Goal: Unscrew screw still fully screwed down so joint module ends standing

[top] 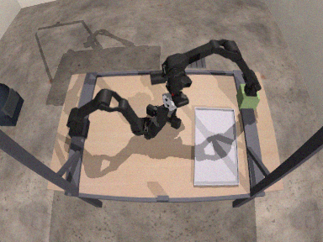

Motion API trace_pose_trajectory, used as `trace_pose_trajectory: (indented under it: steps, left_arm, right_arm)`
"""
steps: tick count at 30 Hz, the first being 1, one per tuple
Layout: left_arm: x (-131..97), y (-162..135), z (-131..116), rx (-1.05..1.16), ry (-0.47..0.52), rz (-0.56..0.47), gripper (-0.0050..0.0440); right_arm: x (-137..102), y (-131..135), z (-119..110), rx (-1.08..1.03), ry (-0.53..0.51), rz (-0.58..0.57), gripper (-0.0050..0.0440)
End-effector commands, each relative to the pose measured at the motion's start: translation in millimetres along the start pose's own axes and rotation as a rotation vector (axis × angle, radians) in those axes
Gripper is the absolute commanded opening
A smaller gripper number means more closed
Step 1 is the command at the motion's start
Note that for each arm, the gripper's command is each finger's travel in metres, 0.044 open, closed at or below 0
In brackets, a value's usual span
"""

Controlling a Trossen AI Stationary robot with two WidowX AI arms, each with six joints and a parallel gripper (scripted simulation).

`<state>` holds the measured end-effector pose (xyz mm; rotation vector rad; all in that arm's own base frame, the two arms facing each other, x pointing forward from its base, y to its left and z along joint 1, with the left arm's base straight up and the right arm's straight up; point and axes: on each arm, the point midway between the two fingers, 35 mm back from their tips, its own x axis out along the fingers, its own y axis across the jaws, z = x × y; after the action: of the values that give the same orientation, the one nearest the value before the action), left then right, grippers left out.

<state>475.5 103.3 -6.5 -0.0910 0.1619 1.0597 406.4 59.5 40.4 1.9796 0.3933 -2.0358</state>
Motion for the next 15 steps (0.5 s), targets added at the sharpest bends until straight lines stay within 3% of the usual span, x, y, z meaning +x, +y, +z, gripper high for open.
trace_pose_trajectory:
  steps: [1,15]
  left_arm:
    - [1.6,-3.0,11.2,-0.025,-0.013,-0.001,0.0245]
    - [1.6,-3.0,11.2,-0.025,-0.013,-0.001,0.0245]
  right_arm:
    - [-18.2,0.7,-2.3,0.003,0.056,0.009,0.0130]
    - [-18.1,0.9,-0.5,0.002,0.070,0.010,0.0130]
